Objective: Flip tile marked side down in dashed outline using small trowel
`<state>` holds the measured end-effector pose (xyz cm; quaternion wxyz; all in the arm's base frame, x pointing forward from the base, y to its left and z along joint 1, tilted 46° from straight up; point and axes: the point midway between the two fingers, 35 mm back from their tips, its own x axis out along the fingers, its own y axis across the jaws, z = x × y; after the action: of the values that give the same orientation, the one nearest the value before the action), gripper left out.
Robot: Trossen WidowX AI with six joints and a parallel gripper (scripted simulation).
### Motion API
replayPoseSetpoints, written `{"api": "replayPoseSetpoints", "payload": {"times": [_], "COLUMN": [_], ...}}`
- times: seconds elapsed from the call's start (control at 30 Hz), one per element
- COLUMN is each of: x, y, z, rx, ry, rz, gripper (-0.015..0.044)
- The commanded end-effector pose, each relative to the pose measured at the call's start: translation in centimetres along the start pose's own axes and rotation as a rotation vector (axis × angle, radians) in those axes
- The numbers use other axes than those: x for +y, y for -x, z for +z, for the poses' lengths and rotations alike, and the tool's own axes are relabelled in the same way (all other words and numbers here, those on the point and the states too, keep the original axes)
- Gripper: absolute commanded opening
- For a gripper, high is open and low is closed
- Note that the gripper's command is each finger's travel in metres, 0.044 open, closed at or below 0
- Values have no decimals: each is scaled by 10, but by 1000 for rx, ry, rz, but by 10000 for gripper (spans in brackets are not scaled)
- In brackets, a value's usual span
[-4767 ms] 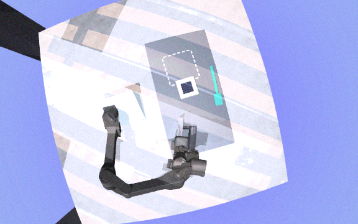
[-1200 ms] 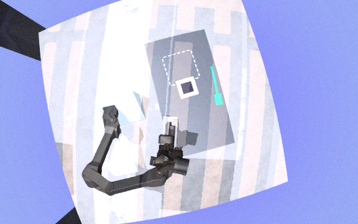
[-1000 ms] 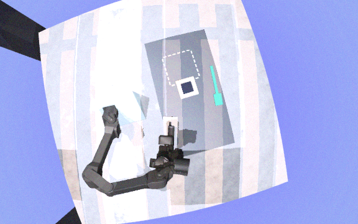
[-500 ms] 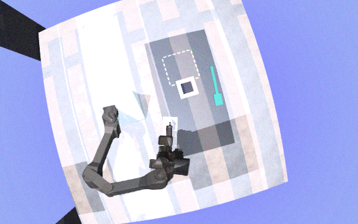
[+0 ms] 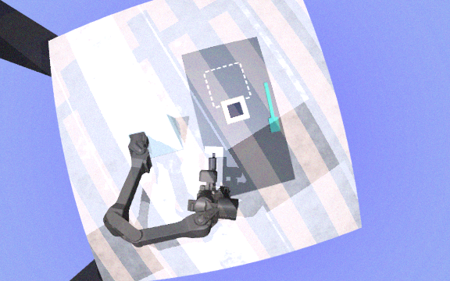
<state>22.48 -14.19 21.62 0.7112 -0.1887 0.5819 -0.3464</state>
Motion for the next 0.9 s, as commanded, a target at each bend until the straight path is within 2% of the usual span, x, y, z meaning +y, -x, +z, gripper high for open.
{"api": "replayPoseSetpoints", "payload": {"times": [0.0, 0.37, 0.5, 0.87], "x": [0, 0, 0, 0], "y": [0, 0, 0, 0], "z": [0, 0, -1, 0], "rx": [0, 0, 0, 0], "ry": [-1, 0, 0, 0], "rz": [-2, 0, 1, 0], "gripper": [0, 0, 100, 100]}}
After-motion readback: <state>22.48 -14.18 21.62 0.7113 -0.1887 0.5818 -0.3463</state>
